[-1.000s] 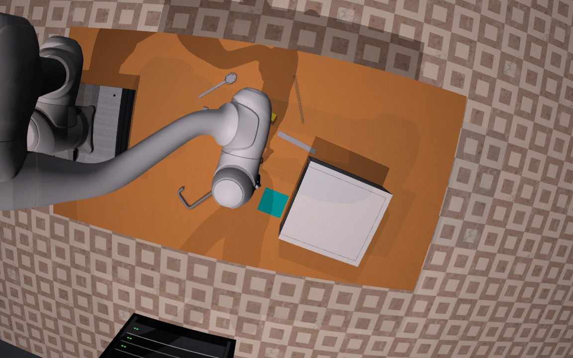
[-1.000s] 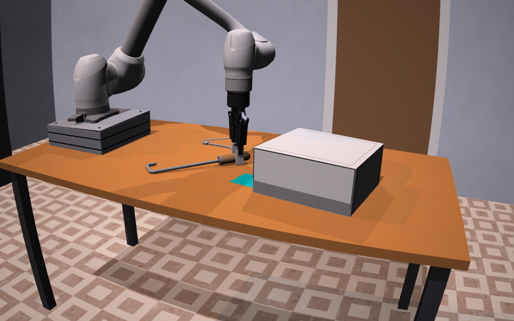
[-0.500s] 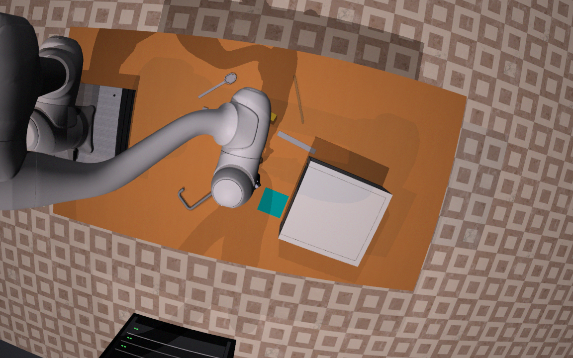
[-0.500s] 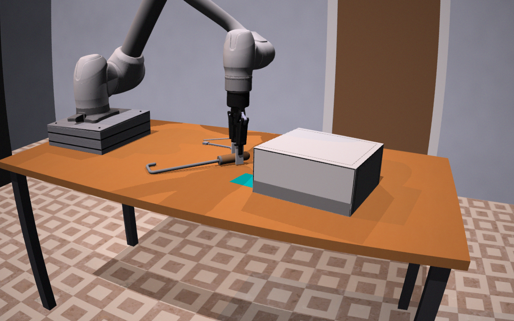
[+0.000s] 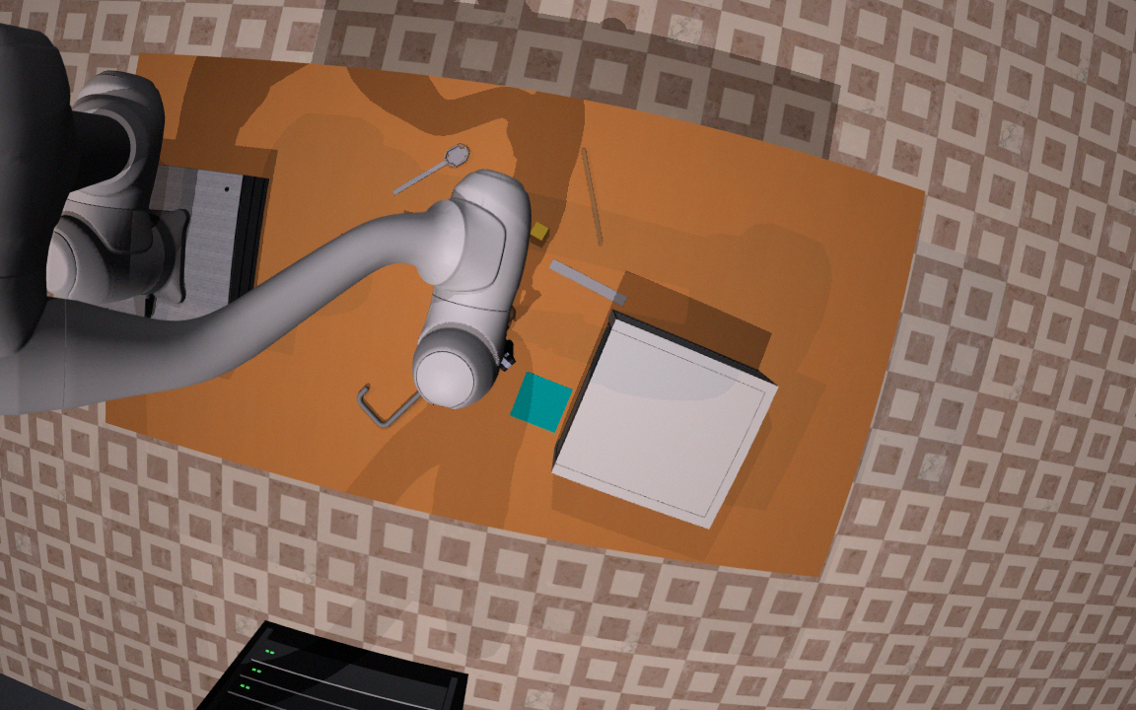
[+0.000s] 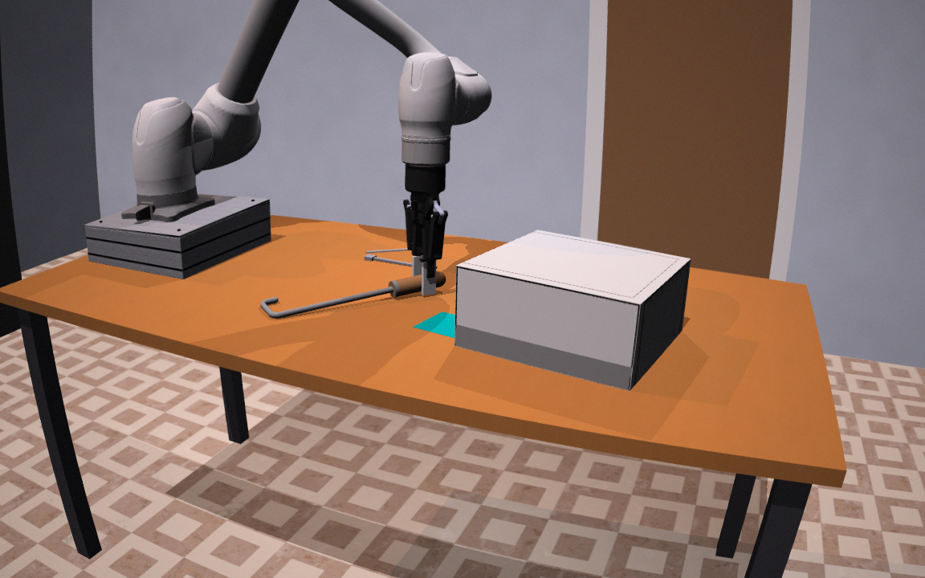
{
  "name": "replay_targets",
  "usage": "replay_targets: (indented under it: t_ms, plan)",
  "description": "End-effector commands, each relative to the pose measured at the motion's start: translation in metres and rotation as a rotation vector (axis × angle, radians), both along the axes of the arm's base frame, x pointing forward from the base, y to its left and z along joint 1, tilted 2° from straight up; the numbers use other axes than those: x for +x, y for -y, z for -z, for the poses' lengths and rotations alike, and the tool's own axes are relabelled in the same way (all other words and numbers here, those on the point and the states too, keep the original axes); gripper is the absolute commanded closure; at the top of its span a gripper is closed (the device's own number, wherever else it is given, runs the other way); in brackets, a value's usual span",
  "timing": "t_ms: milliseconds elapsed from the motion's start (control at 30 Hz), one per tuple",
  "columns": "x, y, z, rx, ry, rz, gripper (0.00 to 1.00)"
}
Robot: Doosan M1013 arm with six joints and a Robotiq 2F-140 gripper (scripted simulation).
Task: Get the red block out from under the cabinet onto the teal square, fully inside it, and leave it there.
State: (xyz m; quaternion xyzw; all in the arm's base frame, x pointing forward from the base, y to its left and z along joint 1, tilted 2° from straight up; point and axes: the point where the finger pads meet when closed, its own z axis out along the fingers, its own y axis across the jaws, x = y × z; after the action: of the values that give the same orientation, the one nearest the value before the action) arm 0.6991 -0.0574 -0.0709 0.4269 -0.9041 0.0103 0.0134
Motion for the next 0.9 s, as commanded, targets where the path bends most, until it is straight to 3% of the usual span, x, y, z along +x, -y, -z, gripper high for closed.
replay_targets:
  t_ms: [0, 500, 867]
  plan:
    - [-0.002, -0.001, 0.000, 0.002, -0.001, -0.034, 1.00]
    - [-0.019, -0.008, 0.000, 0.006, -0.008, -0.287, 1.00]
    - [-0.039, -0.016, 0.000, 0.010, -0.017, -0.580, 1.00]
